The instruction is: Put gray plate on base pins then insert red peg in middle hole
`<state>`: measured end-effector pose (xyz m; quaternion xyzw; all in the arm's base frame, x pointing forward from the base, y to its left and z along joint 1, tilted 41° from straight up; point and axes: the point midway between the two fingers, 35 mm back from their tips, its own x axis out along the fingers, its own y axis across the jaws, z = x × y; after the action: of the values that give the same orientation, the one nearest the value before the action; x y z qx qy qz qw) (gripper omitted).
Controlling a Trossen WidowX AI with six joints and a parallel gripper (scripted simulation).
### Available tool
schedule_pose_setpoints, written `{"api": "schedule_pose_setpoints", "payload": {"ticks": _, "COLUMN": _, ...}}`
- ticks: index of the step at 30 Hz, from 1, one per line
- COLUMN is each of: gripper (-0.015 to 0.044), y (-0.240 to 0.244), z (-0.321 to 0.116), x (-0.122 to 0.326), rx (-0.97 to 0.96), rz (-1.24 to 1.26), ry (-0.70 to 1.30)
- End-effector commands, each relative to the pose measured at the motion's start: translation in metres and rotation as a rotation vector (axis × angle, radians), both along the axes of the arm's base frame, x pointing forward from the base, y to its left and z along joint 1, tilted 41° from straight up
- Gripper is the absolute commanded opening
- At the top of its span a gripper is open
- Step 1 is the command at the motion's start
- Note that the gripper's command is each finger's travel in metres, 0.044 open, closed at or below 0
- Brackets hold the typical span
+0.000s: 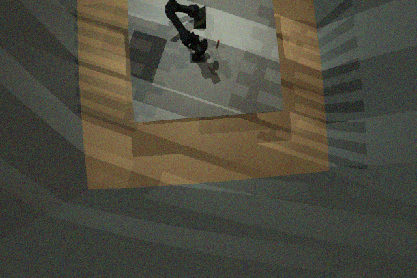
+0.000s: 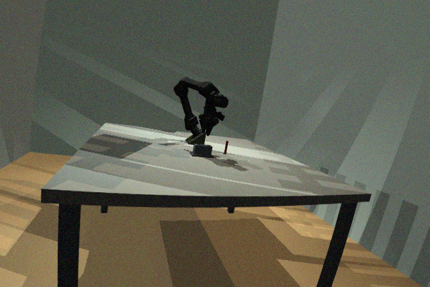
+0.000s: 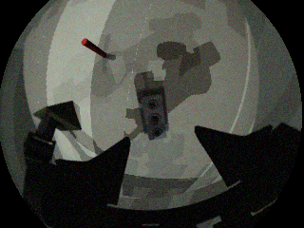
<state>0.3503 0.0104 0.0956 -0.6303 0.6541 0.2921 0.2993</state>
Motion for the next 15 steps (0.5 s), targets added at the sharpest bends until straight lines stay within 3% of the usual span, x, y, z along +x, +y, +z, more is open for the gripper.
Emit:
{"api": "schedule_pose_setpoints", "payload": {"ticks": 1, "gripper": 0.044, "y": 0.013, "z": 0.017, "x": 0.0, "rx": 0.0, "rz": -0.008, "ry": 0.0}}
{"api": "schedule_pose_setpoints", "payload": {"ticks": 6, "gripper": 0.044, "y": 0.017, "z": 0.014, "x": -0.001, "rx": 0.001, "rz": -0.048, "ry": -0.035}}
{"api": "schedule_pose_setpoints", "payload": {"ticks": 15, "gripper": 0.044, "y": 0.066, "z": -0.022, "x": -0.021, "rx": 0.001, "rz": -0.595, "ry": -0.497}}
